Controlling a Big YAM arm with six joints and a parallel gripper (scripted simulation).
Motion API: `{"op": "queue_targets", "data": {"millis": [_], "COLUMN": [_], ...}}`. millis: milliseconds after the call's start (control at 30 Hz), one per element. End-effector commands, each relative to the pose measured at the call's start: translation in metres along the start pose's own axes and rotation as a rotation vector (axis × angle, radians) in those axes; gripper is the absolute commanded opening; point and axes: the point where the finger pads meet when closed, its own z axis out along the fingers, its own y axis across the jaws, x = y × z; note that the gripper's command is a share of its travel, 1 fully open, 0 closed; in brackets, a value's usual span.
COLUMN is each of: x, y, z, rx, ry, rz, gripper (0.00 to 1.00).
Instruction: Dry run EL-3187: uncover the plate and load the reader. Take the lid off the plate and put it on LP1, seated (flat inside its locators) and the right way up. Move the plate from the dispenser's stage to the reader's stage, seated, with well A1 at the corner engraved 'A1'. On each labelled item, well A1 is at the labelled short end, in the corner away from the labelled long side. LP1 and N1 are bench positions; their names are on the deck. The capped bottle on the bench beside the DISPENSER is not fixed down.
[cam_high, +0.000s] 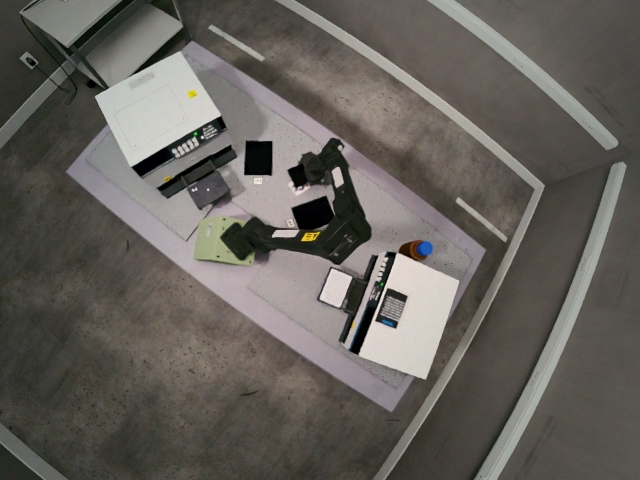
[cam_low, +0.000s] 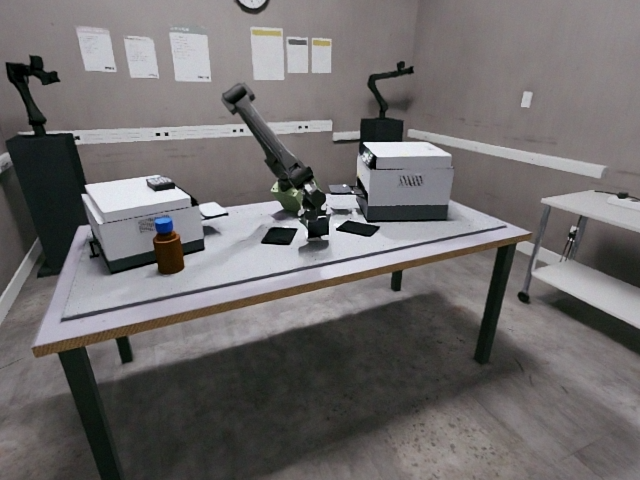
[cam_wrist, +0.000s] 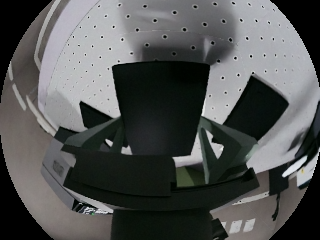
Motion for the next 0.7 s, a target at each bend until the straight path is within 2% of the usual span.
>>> {"op": "queue_targets", "data": {"millis": [0, 233, 500, 667], "x": [-0.013, 0.005, 0.003, 0.014], "y": [0.014, 0.03, 0.045, 0.052], "z": [-0.01, 0.0, -0.005, 0.001], "rx": [-0.011, 0.014, 0.028, 0.04], "ry": [-0.025, 0.008, -0.02, -0.003], "rz": [-0.045, -0.122, -0.196, -0.23], "gripper": [0.85, 0.85, 0.85, 0.85]}}
